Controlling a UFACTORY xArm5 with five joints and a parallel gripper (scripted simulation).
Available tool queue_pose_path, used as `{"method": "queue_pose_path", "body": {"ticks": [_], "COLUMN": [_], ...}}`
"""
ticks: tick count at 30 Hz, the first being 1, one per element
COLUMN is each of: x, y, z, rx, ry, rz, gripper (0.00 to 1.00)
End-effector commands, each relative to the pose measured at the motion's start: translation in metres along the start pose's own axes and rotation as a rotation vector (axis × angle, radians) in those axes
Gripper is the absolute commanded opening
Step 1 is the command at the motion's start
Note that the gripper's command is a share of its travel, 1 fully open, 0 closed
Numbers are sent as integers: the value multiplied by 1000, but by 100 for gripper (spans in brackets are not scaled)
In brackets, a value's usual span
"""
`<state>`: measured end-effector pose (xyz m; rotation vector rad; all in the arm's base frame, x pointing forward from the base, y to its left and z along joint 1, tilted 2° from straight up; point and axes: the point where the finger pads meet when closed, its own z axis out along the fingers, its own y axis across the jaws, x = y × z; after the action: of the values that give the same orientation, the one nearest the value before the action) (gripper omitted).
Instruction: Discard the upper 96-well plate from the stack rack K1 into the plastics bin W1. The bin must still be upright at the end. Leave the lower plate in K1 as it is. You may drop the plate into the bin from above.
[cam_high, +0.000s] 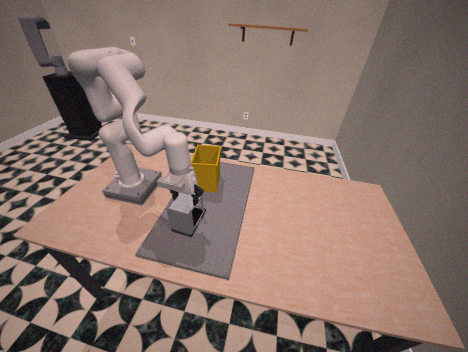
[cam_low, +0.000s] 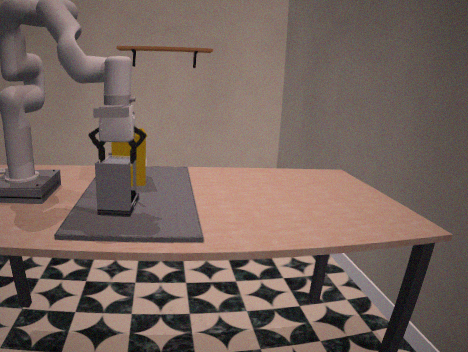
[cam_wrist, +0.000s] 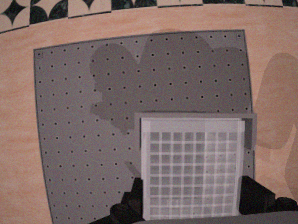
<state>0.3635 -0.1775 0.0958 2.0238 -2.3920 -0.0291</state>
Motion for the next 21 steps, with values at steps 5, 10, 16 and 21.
{"method": "queue_pose_path", "body": {"ticks": [5, 10, 16, 21], "x": [0, 0, 0, 0], "y": [-1, -1, -1, -1], "z": [-12, -21, -31, -37], "rx": [3, 3, 3, 3], "ry": [1, 1, 1, 1], "rz": [0, 0, 0, 0], "gripper": [0, 0, 0, 0]}}
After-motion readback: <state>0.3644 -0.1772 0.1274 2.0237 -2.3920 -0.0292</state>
